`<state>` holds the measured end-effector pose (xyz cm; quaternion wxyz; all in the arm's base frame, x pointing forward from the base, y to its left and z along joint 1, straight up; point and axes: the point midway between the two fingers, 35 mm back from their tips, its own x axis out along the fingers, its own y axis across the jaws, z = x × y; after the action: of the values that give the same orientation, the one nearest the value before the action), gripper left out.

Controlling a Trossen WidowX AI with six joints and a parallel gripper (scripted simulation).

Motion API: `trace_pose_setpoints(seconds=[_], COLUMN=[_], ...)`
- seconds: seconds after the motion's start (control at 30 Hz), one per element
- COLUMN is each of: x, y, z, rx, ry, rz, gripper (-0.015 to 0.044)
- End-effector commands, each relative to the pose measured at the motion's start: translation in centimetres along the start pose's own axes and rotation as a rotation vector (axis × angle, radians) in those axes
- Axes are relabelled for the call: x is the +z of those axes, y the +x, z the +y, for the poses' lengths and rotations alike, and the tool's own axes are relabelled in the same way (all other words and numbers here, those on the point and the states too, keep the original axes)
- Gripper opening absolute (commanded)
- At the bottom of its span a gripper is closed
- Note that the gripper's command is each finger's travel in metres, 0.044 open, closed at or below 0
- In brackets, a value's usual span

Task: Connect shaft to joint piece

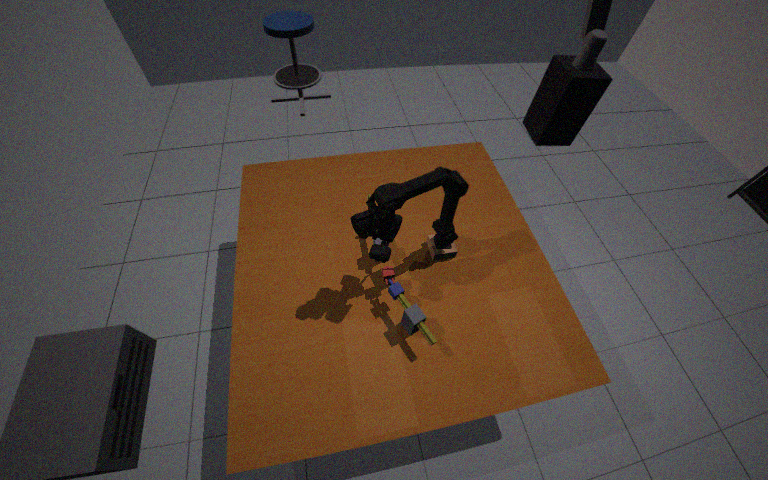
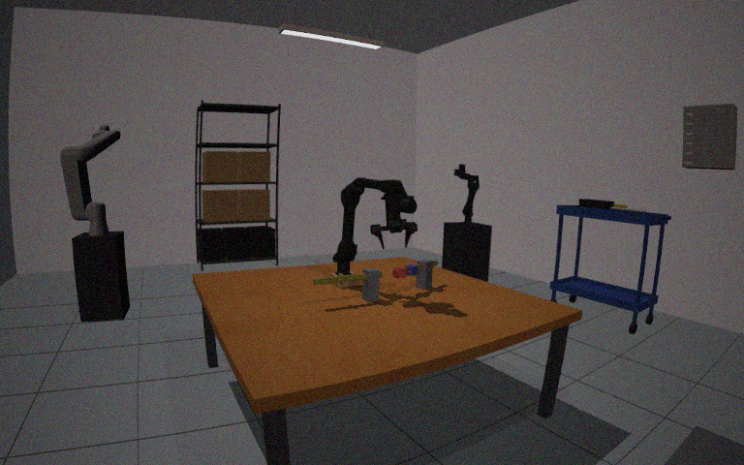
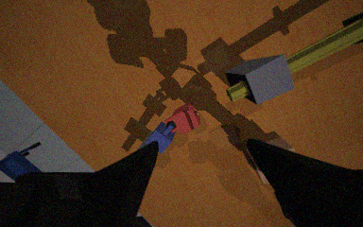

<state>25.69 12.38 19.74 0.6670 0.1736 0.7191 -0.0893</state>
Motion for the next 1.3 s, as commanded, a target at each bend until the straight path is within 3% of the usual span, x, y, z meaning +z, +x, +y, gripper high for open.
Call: trace_pose_setpoints(seconds=[0.0,0.97,1.27], x=[0.4,3.1,3.1], y=[0.4,2.9,3.0], z=[-0.8,-6.4,-6.5], rx=[0.031,0.257,0.262], ry=[0.123,1.039,1.059], rz=[0.031,0.303,0.311], gripper=[0.044,0.044,0.044])
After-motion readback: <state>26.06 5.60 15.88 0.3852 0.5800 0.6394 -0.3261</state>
